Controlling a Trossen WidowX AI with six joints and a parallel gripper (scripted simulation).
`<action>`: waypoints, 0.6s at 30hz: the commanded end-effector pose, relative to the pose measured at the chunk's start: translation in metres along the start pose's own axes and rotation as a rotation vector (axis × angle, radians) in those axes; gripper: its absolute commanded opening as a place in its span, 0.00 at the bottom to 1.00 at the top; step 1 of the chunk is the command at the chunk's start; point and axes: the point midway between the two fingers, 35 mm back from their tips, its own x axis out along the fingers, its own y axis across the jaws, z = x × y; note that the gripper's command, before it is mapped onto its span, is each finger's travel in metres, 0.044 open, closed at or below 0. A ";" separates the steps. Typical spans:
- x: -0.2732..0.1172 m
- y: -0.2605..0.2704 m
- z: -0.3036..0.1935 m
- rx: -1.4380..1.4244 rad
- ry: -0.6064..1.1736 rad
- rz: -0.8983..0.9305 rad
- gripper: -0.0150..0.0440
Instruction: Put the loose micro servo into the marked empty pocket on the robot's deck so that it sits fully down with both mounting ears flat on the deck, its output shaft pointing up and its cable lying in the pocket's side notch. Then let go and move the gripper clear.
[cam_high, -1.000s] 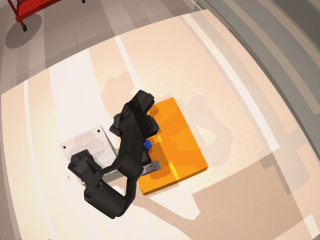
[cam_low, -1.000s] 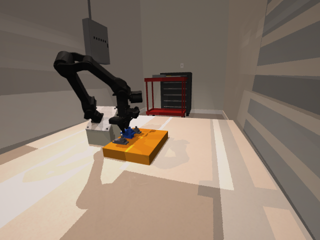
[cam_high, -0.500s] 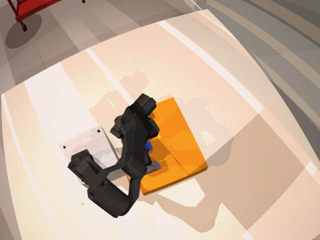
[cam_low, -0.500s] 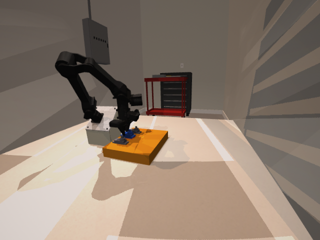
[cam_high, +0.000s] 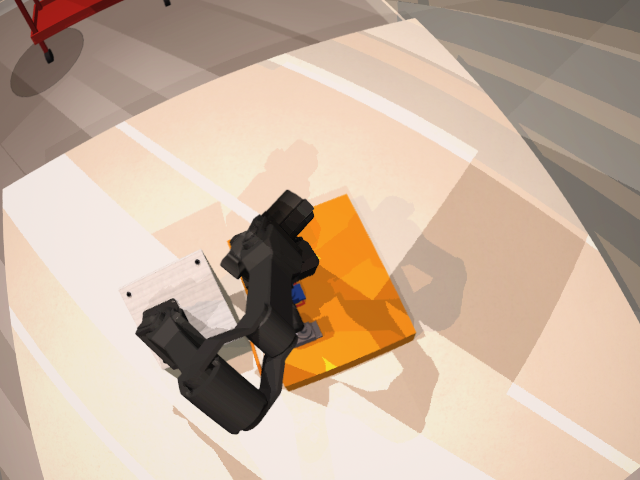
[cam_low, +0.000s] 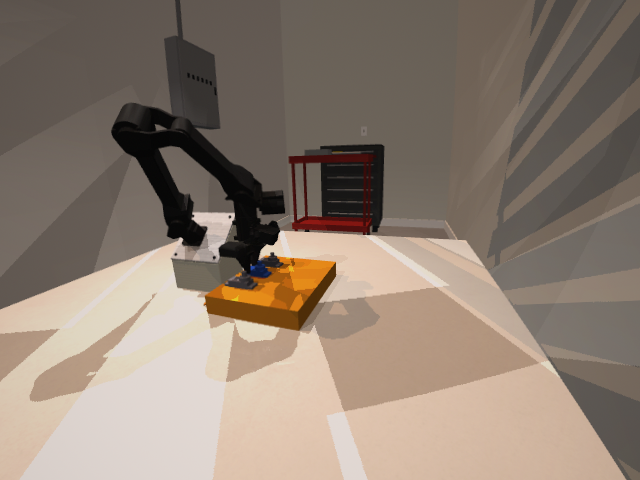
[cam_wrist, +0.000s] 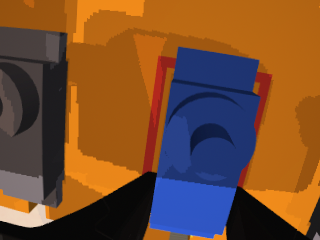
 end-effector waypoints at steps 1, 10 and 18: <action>0.000 0.000 0.000 0.001 -0.002 -0.002 0.57; -0.035 -0.001 -0.006 0.000 -0.001 0.000 0.57; -0.049 0.002 0.025 -0.004 -0.004 -0.003 0.84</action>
